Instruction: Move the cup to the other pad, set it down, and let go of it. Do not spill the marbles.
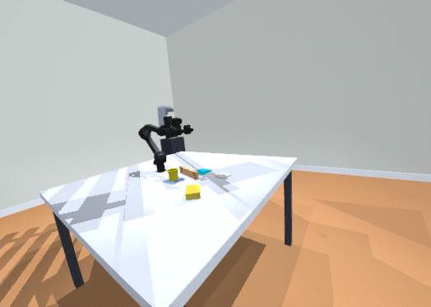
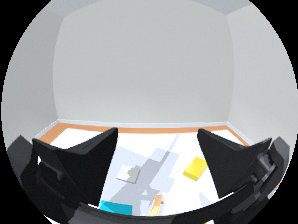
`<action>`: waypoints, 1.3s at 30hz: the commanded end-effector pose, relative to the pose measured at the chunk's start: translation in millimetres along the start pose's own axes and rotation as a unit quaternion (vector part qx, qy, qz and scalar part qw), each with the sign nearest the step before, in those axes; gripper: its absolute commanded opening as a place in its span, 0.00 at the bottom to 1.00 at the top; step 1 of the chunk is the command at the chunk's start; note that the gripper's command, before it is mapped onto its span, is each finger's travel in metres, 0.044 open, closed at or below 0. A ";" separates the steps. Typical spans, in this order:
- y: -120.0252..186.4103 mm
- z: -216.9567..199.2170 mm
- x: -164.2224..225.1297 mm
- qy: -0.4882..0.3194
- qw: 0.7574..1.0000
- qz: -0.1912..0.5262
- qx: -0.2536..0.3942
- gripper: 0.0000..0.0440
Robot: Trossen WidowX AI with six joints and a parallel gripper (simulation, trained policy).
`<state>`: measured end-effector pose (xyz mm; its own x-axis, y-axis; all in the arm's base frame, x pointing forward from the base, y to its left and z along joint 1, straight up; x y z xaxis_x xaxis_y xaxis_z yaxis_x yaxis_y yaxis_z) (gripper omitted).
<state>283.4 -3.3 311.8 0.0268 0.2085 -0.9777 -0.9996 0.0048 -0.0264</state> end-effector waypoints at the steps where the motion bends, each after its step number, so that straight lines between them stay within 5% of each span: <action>1: 0.0 -0.2 0.6 -0.001 1.000 0.003 0.002 0.85; 12: 0.6 1.1 13.6 -0.024 0.997 0.063 0.021 0.20; 39: -2.2 20.6 34.9 -0.082 0.958 0.270 0.054 0.23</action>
<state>286.0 22.8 283.3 -0.4515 0.3509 -0.8204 -0.8838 -0.0492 0.4653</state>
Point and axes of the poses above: the point midway between the two fingers, 35 mm back from their tips, its own y axis back along the fingers, its own z axis across the jaws, x = y × z, the point moved 3 cm from there along y, back along the fingers, and after that the axes turned 11 degrees about -y, right-handed, at the moved point
